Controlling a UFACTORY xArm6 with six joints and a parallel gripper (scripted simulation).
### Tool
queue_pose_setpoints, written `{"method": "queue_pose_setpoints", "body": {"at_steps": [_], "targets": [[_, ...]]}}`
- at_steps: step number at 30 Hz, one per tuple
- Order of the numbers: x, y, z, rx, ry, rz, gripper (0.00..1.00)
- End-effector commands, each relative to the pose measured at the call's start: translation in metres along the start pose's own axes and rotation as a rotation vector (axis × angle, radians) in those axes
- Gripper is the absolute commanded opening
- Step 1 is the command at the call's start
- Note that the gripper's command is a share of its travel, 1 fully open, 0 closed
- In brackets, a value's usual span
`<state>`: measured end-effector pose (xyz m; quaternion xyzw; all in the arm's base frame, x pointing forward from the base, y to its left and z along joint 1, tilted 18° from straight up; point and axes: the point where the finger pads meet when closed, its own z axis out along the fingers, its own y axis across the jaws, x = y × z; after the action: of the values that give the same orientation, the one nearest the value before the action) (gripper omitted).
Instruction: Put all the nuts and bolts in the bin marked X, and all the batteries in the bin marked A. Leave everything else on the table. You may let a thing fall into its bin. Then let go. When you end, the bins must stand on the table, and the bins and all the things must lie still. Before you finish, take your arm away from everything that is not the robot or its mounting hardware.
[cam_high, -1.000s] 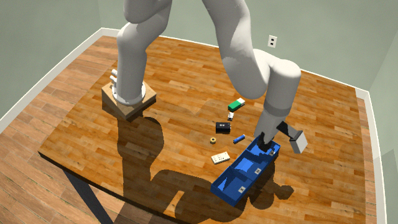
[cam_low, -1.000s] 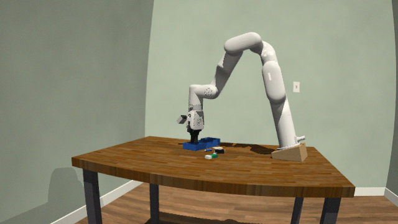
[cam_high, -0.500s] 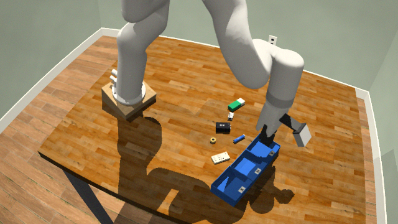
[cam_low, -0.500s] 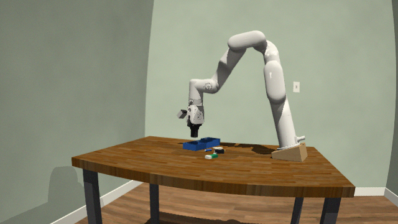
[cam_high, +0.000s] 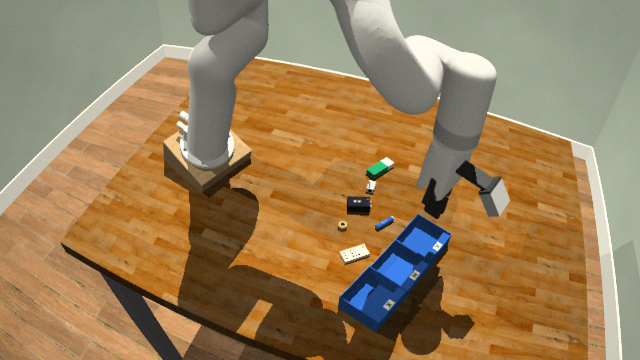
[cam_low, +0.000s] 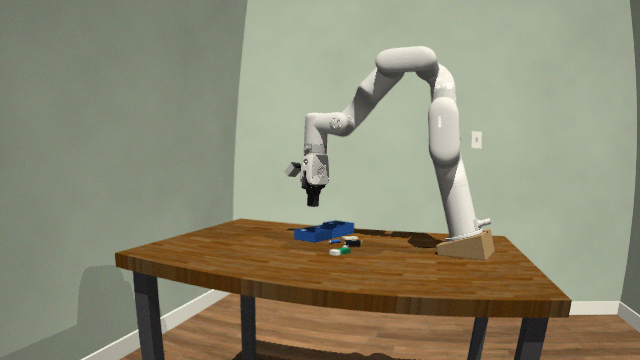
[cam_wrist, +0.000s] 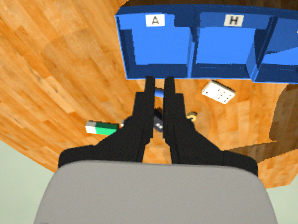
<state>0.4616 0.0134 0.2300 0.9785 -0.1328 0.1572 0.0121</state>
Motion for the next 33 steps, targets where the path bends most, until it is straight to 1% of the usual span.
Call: {"method": "queue_pose_setpoints", "body": {"at_steps": [1, 6, 21, 22, 24, 26, 28, 33], "targets": [[0.000, 0.000, -0.051, 0.000, 0.002, 0.000, 0.07], [0.000, 0.000, -0.089, 0.000, 0.002, 0.000, 0.07], [0.000, 0.000, -0.091, 0.000, 0.002, 0.000, 0.07], [-0.006, 0.003, -0.086, 0.000, 0.002, 0.050, 0.30], [-0.017, 0.008, -0.075, 0.000, 0.002, 0.150, 0.30], [-0.017, 0.008, -0.075, 0.000, 0.002, 0.150, 0.30], [-0.029, 0.013, -0.065, 0.001, 0.001, 0.232, 0.30], [-0.059, 0.026, -0.039, 0.002, -0.006, 0.351, 0.30]]}}
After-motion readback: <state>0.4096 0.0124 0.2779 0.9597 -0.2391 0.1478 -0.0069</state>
